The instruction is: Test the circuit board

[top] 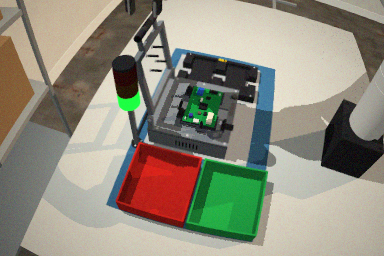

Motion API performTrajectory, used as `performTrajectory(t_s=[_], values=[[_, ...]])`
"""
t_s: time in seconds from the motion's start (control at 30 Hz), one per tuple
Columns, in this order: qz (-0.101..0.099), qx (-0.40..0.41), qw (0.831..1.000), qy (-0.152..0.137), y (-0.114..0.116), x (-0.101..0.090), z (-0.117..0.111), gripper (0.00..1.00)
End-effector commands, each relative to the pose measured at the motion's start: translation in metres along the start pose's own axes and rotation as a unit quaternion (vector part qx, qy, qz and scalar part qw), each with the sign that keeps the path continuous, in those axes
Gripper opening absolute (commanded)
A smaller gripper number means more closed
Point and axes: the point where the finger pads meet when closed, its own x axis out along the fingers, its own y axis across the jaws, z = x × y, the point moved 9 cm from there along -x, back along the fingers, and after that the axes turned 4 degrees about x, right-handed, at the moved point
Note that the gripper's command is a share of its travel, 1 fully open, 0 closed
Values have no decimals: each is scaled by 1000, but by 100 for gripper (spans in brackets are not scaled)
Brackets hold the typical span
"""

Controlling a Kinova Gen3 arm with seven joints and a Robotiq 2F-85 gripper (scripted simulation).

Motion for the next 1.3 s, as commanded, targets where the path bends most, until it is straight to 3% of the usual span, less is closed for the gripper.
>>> performTrajectory(t_s=[0.0,0.23,0.27,1.27], values=[[2,-4,1000,0,1,-12,-2,50],[2,-4,1000,0,0,-18,-2,50],[2,-4,1000,0,0,-18,-2,100],[2,-4,1000,0,0,-18,-2,100]])
